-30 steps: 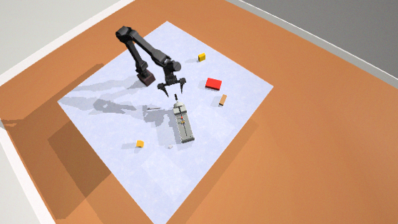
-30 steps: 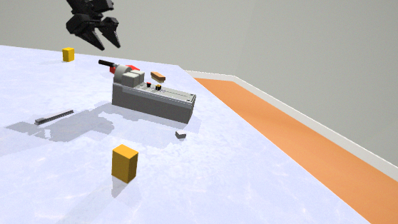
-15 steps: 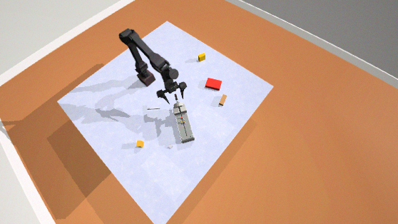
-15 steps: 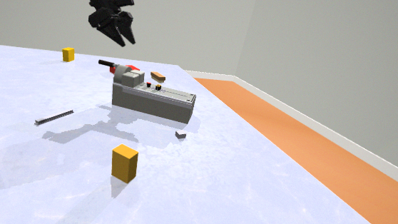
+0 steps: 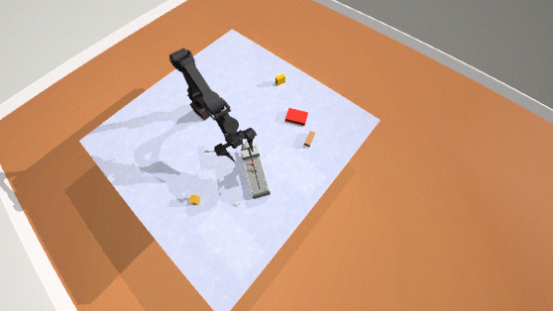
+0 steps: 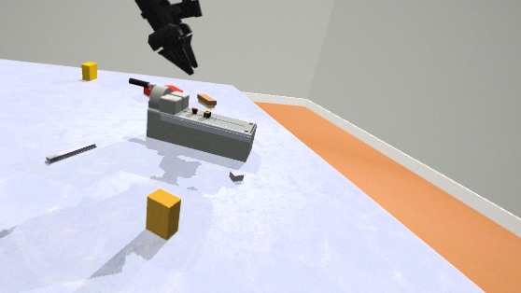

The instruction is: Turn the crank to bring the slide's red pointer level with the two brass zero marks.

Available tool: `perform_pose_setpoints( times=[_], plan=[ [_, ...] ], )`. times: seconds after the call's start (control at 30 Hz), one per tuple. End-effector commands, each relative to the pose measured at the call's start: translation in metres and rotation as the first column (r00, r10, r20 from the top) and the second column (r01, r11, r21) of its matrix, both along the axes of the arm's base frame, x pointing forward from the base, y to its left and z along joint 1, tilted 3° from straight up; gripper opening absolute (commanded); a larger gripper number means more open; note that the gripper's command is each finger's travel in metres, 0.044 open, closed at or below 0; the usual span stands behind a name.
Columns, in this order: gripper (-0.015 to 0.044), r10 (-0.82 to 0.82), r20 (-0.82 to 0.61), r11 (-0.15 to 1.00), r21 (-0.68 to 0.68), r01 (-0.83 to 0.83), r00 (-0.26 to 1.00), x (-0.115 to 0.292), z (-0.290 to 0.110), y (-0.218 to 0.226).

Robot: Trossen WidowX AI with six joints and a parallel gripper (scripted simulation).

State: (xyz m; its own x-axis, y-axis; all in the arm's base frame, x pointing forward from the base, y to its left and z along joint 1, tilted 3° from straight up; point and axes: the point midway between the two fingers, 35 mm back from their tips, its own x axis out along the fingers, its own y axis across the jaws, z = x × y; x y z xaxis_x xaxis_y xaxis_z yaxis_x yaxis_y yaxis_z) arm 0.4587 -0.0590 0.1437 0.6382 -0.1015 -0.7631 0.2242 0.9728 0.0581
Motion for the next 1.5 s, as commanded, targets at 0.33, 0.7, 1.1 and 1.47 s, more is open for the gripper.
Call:
perform_pose_setpoints(
  times=[0.33,0.7,1.1,1.47],
  plan=[
    [0.044,0.017,-0.021,1.0,0.004,-0.017,1.0,-0.001,-0.043,0.004],
    [0.044,0.017,-0.021,1.0,0.004,-0.017,1.0,-0.001,-0.042,0.004],
    [0.044,-0.014,-0.023,1.0,0.001,0.014,1.0,-0.009,0.012,0.01],
    [0.044,-0.182,0.015,0.983,-0.017,0.183,0.983,-0.066,0.01,0.069]
  ],
)
